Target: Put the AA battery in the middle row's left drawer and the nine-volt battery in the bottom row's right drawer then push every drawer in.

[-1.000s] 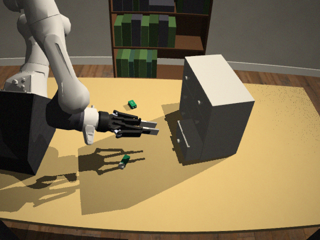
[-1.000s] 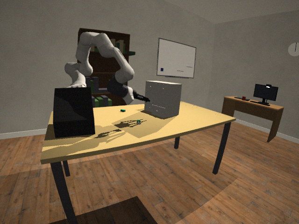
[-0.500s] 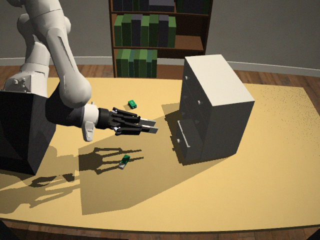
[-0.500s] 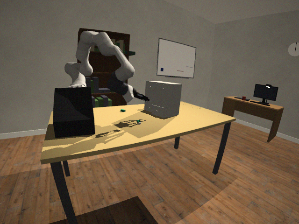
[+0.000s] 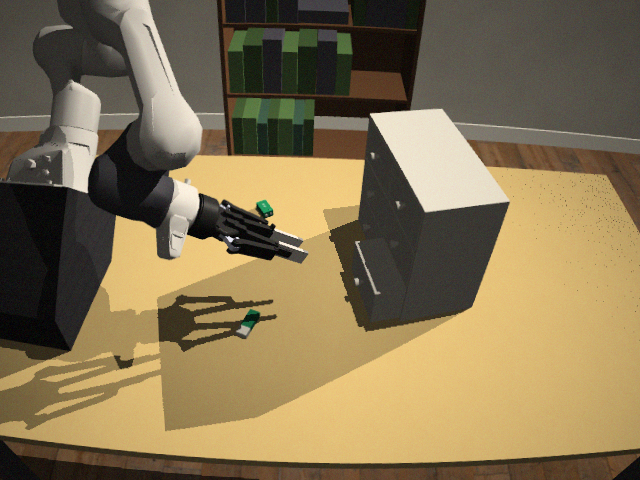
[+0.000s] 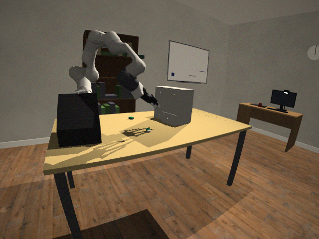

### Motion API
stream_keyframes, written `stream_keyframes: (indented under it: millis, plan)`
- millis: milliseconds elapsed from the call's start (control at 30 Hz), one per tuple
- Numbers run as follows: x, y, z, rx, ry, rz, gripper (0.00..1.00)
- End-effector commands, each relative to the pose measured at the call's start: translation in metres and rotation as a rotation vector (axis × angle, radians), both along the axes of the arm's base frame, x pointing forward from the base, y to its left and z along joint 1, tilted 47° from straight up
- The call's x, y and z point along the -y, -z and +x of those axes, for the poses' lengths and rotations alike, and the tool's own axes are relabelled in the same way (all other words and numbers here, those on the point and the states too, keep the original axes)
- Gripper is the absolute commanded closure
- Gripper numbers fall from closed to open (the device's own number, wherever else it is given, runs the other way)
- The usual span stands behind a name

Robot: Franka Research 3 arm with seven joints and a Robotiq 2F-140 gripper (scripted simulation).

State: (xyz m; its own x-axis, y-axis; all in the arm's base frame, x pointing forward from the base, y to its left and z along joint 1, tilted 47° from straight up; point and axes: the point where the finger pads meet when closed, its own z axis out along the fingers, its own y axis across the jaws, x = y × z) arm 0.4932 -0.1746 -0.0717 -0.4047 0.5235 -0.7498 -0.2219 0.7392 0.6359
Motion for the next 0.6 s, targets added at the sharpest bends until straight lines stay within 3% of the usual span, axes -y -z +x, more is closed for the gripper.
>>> stream_keyframes:
  millis: [0, 200, 267, 567]
  plan:
    - [0.003, 0.001, -0.01, -0.103, -0.042, 0.055, 0.8]
    - [0.014, -0.005, -0.026, -0.227, -0.158, 0.019, 0.8]
    - [0.014, -0.005, -0.026, -0.227, -0.158, 0.019, 0.8]
    - [0.032, -0.016, -0.053, -0.441, -0.357, -0.043, 0.8]
